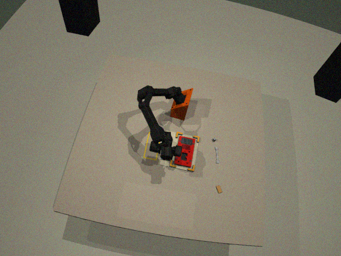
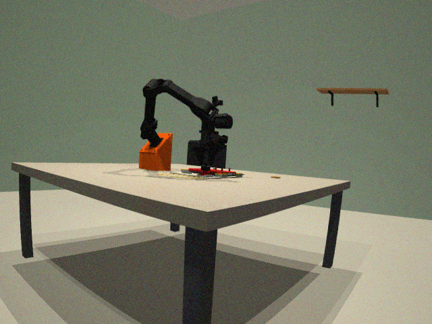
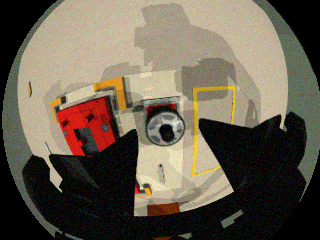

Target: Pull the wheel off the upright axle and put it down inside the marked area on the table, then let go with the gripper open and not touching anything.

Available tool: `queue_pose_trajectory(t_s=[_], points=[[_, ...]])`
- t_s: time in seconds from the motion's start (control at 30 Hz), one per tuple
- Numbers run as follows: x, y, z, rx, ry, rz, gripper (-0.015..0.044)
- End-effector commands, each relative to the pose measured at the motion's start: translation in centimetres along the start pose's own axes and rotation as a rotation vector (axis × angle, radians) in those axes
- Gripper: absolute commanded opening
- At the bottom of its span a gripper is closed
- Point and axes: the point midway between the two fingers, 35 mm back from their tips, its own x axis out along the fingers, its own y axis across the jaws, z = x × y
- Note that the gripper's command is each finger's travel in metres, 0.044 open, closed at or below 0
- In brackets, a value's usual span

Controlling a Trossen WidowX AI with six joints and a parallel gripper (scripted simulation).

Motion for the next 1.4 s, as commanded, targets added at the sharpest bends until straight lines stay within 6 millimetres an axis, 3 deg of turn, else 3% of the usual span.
queue_pose_trajectory(t_s=[0.0,0.1,0.2,0.53,0.73,1.37], points=[[1.7,0.3,-0.4,-0.014,0.005,-0.009,0.03],[1.7,0.3,-0.4,-0.014,0.005,-0.009,0.03],[1.4,0.1,-0.4,-0.006,0.013,-0.002,0.0221],[1.4,0.1,-0.4,-0.006,0.013,-0.002,0.0155],[1.3,0.1,-0.4,-0.007,0.012,-0.002,0.0],[0.7,0.2,-0.4,-0.008,0.011,-0.002,0.0]])
